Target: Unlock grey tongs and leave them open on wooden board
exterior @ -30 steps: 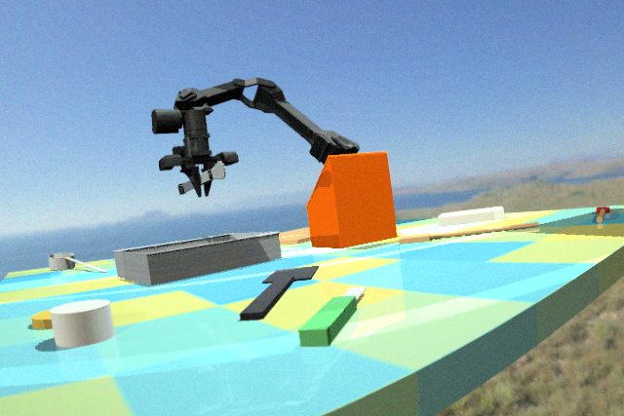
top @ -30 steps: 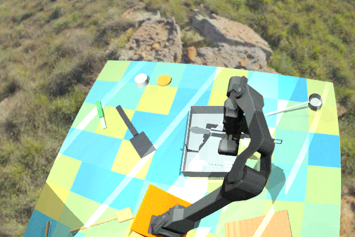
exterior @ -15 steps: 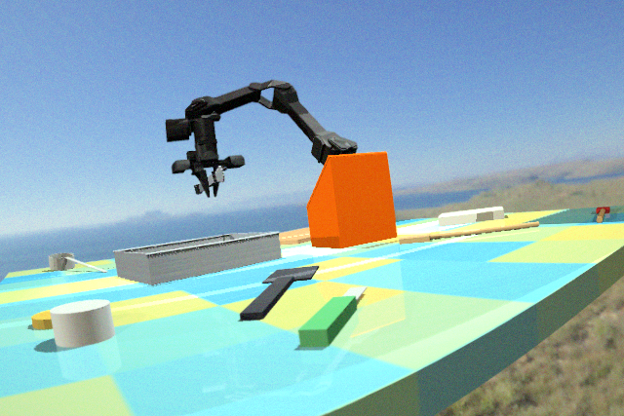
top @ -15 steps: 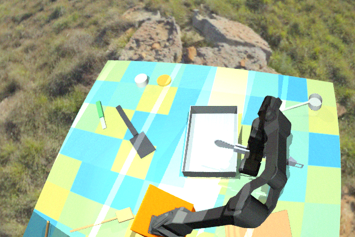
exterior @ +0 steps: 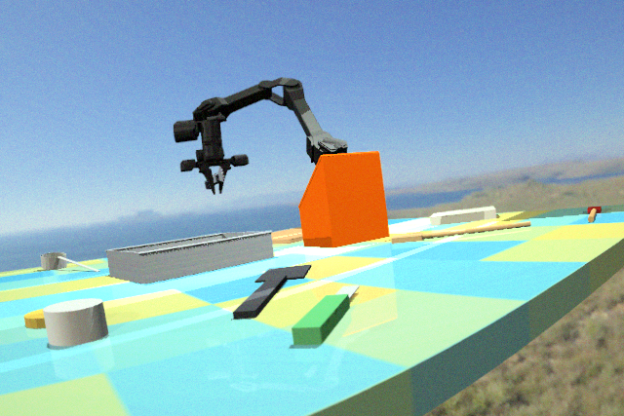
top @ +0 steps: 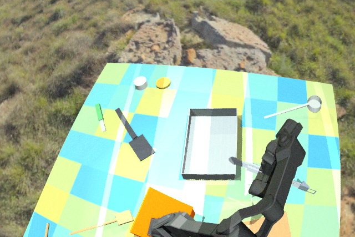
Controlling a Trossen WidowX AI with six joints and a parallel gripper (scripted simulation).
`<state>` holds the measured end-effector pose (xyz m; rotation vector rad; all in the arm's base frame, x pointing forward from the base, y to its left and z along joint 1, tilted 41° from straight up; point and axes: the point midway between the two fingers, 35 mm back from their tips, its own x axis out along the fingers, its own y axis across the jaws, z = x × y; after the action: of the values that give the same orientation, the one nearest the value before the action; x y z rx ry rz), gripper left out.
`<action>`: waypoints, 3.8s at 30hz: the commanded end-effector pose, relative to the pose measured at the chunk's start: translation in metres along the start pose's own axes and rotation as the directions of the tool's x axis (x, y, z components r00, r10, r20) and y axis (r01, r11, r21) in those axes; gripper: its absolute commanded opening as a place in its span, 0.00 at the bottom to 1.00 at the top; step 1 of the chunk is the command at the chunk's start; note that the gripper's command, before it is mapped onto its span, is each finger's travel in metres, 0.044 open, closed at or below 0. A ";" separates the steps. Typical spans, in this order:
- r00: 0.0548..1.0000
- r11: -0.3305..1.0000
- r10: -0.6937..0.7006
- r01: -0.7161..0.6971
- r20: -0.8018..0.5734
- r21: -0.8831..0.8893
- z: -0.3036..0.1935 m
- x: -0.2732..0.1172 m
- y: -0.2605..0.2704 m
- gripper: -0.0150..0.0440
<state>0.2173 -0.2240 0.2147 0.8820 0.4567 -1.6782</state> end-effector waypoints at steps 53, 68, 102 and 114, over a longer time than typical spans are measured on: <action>0.994 0.949 -0.015 0.049 -0.110 0.312 0.115 0.025 -0.167 0.00; 0.999 0.926 -0.004 0.024 -0.054 0.377 0.130 0.012 -0.213 0.00; 0.972 0.943 -0.122 0.051 0.199 0.330 0.142 0.011 -0.247 0.00; 0.885 0.950 -0.205 0.078 0.418 0.301 0.144 0.017 -0.241 0.00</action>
<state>-0.0585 -0.2641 0.2590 0.7127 0.0063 -2.0168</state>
